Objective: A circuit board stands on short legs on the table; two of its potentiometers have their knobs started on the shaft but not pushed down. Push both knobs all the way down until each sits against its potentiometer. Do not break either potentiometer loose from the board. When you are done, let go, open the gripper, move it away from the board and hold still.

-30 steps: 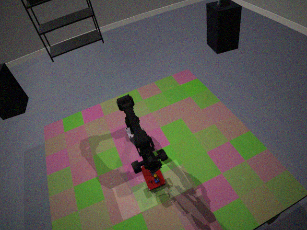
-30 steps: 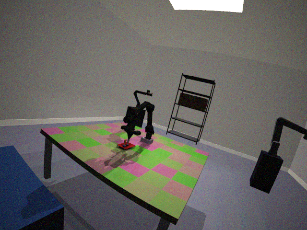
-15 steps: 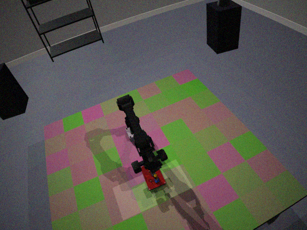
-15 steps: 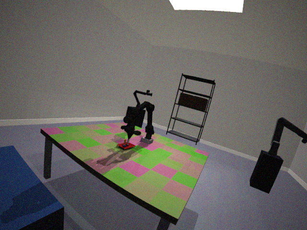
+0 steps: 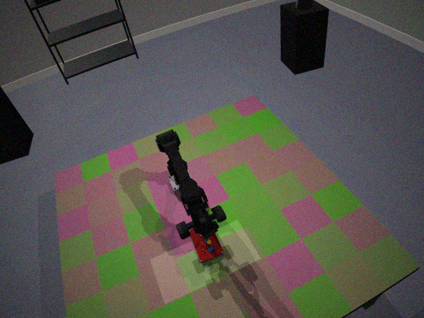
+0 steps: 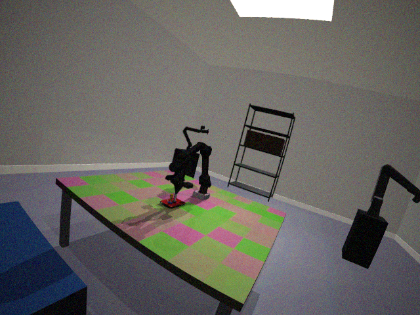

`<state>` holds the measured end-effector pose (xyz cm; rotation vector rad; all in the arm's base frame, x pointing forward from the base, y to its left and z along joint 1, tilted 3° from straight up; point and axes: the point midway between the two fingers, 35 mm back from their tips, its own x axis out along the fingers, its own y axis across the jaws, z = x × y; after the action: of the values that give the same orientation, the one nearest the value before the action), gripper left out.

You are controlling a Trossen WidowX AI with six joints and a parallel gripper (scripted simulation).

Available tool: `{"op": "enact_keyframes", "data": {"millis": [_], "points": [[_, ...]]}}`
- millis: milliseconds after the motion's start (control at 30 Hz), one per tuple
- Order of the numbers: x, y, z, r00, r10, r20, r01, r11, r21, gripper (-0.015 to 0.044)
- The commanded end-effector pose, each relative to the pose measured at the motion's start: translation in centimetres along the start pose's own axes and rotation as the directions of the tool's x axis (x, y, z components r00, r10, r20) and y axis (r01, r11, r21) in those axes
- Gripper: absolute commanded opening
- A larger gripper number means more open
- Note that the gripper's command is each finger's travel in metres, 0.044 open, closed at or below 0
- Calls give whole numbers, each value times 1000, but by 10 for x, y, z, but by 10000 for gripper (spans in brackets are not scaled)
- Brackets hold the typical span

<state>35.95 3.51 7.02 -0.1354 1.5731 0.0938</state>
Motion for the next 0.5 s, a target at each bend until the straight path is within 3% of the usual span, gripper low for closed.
{"op": "enact_keyframes", "data": {"millis": [0, 467], "points": [[2, -1, 0, 1000, -5, 0, 5, 1000, -4, 0], [5, -1, 0, 1000, -5, 0, 5, 1000, -4, 0]]}}
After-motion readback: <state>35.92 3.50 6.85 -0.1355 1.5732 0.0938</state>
